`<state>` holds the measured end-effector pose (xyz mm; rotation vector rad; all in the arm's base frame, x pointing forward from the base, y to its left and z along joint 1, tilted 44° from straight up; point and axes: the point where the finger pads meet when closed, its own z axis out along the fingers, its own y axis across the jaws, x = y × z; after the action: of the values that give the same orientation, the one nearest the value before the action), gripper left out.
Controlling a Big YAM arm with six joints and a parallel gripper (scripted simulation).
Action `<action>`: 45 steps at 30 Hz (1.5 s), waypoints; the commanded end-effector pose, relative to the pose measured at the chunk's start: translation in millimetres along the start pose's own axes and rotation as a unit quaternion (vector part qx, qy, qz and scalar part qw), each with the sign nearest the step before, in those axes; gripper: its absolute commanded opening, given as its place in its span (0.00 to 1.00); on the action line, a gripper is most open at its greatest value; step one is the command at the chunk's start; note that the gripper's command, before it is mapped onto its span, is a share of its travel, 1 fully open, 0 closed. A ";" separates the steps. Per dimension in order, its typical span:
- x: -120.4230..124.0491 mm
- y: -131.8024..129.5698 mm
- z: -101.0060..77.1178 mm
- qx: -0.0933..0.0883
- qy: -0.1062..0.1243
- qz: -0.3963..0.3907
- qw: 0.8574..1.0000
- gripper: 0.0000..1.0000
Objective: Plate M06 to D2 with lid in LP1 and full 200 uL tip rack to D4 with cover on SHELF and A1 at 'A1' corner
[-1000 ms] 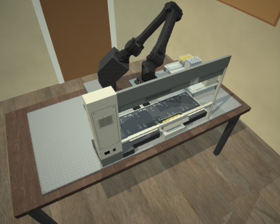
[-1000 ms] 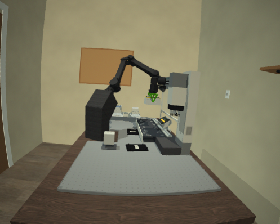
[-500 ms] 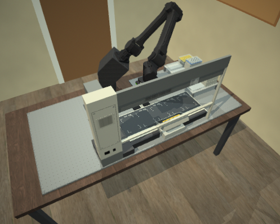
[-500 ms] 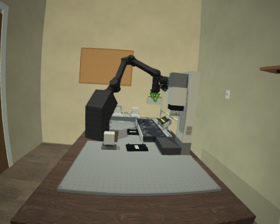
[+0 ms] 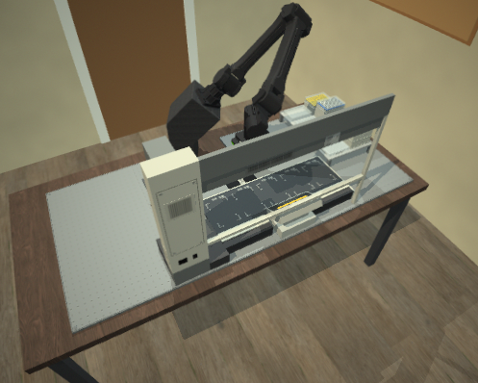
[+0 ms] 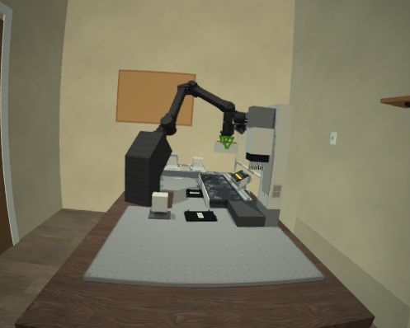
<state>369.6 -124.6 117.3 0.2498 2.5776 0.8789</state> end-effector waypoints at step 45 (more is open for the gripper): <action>-2.1 0.4 22.9 0.001 -0.002 0.000 1.000 0.00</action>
<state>376.0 -113.7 103.4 0.2442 2.5799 0.8810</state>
